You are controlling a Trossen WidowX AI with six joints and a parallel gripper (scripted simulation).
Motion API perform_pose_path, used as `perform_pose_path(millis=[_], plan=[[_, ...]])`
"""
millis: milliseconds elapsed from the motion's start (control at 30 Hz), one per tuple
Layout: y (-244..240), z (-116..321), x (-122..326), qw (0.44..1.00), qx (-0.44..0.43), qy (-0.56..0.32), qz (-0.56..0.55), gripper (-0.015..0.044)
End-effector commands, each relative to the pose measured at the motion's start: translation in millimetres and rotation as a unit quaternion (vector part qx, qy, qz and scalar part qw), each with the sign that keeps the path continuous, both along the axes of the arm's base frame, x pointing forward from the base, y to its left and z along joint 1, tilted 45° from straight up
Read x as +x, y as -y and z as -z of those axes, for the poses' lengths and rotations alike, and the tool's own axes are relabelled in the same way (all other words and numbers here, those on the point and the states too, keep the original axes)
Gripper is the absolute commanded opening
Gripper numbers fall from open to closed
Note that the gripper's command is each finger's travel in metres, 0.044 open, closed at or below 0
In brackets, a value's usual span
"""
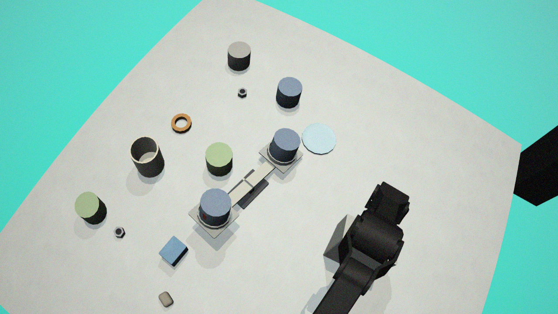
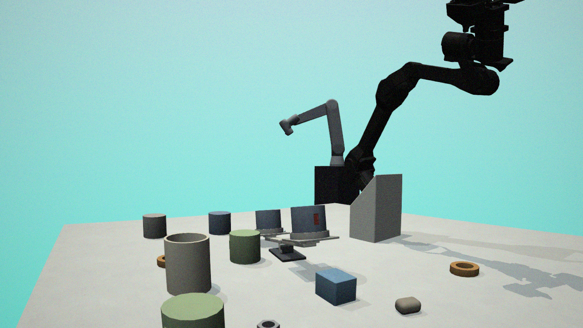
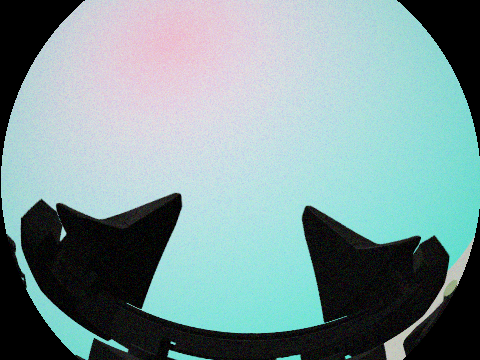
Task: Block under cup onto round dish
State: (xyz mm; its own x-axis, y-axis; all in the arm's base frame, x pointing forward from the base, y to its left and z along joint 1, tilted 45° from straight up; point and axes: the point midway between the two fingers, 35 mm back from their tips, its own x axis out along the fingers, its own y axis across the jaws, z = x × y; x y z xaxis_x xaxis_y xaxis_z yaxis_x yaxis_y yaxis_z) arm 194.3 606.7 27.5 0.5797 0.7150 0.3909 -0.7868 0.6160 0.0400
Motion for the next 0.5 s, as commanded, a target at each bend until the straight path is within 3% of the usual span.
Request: perform_pose_path(millis=[0, 467], plan=[[0, 0, 1, 1.0, -0.002, -0.002, 0.0, 0.0426], [15, 30, 48, 0.974, -0.135, -0.174, 0.062, 0.044]])
